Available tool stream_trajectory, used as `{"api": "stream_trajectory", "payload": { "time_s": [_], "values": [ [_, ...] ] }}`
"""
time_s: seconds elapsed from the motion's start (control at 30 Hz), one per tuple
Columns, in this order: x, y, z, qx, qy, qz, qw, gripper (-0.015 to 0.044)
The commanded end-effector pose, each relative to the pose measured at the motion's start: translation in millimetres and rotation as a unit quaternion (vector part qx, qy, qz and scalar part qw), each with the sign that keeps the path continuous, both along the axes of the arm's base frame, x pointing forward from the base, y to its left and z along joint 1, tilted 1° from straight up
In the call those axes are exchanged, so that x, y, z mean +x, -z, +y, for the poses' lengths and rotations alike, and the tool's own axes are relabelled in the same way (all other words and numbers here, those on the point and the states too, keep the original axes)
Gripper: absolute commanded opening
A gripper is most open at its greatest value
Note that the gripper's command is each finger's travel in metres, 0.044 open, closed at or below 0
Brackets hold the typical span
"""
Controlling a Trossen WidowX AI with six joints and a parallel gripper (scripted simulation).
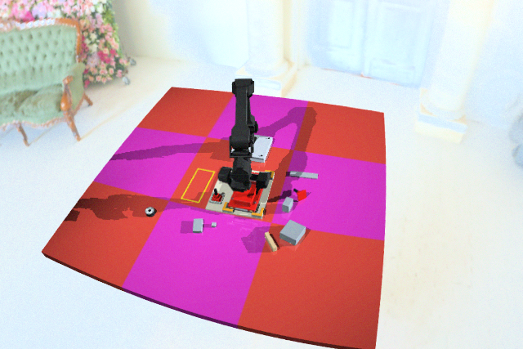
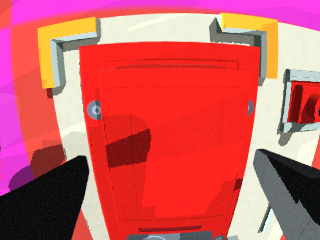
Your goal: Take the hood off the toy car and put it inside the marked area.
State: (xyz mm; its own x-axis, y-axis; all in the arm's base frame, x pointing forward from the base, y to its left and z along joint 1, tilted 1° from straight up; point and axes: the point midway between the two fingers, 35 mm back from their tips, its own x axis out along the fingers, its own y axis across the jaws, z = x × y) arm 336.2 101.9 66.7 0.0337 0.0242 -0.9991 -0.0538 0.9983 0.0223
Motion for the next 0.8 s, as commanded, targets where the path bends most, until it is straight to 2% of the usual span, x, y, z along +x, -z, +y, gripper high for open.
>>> {"api": "stream_trajectory", "payload": {
  "time_s": [0.0, 0.77],
  "values": [
    [-1.6, 5.3, -1.0, -0.003, 0.003, 0.004, 1.000, 0.0440],
    [-1.5, 16.6, -0.8, -0.003, 0.003, 0.004, 1.000, 0.0440]
  ]
}}
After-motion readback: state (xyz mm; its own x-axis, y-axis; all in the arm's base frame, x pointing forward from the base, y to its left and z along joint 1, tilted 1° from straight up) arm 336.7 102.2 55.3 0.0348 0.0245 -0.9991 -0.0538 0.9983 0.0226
